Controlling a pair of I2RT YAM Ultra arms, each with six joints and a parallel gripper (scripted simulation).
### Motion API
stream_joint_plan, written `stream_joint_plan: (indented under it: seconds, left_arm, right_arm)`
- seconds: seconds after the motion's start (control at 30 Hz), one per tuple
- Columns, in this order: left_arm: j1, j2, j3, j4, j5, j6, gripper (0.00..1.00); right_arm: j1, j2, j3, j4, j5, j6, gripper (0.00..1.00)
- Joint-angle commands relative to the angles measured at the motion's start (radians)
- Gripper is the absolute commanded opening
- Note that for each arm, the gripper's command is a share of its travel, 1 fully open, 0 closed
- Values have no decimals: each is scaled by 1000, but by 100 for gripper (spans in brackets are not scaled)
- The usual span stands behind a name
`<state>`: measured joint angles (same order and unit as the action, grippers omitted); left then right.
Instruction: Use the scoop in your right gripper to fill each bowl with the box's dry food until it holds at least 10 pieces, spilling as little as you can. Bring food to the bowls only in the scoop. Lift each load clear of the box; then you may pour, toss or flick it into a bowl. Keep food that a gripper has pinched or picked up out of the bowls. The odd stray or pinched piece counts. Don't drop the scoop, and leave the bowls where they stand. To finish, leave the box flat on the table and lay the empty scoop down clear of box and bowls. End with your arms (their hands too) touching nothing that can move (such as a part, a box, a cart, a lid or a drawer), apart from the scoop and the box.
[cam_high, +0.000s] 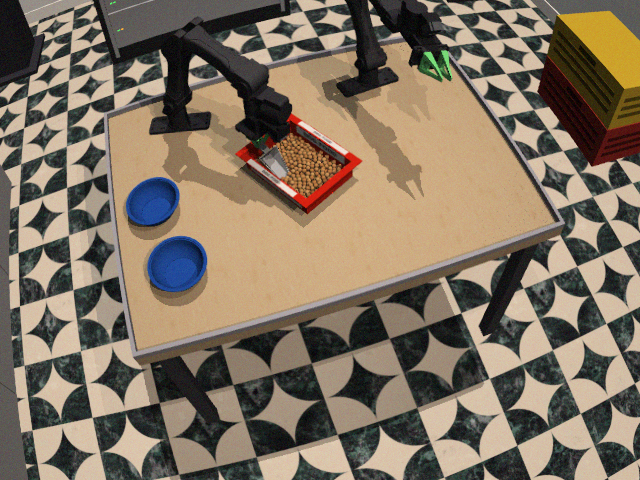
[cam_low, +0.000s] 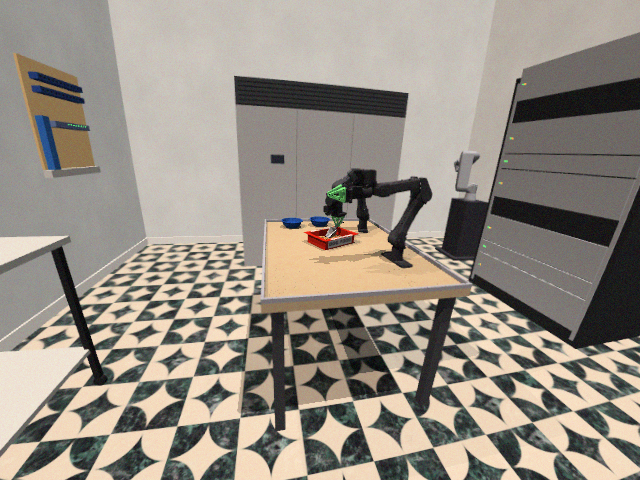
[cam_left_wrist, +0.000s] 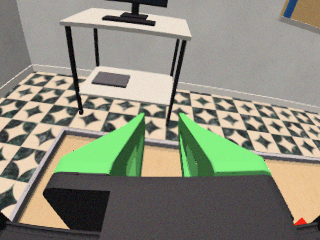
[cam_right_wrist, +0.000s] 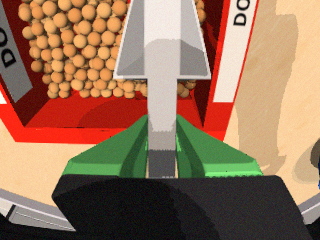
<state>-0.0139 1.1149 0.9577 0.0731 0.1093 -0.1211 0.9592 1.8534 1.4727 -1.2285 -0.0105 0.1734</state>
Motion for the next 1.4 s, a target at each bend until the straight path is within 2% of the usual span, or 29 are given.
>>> stream_joint_plan:
  seconds: [0.0,0.07,0.57,0.63,0.67,1.1,1.2,1.23,1.37]
  left_arm:
    - [-16,44,-41,103,138,-138,26]
    - [-16,44,-41,103,138,-138,26]
    - [-47,278,-339,432,575,-556,26]
    - [-47,278,-339,432,575,-556,26]
    - [-49,308,-368,490,614,-593,26]
    - [-80,483,-620,693,1000,-927,26]
    - [-82,495,-635,716,1019,-943,26]
    - [-85,524,-661,785,1033,-976,26]
    - [-91,570,-700,875,1025,-1018,26]
  right_arm:
    - [1,-45,37,-10,-1,-4,0]
    - [1,-45,37,-10,-1,-4,0]
    - [1,-45,37,-10,-1,-4,0]
    - [1,-45,37,-10,-1,-4,0]
    - [1,-45,37,-10,-1,-4,0]
    - [1,-45,37,-10,-1,-4,0]
    - [1,-45,37,-10,-1,-4,0]
    - [1,-45,37,-10,-1,-4,0]
    - [1,-45,37,-10,-1,-4,0]
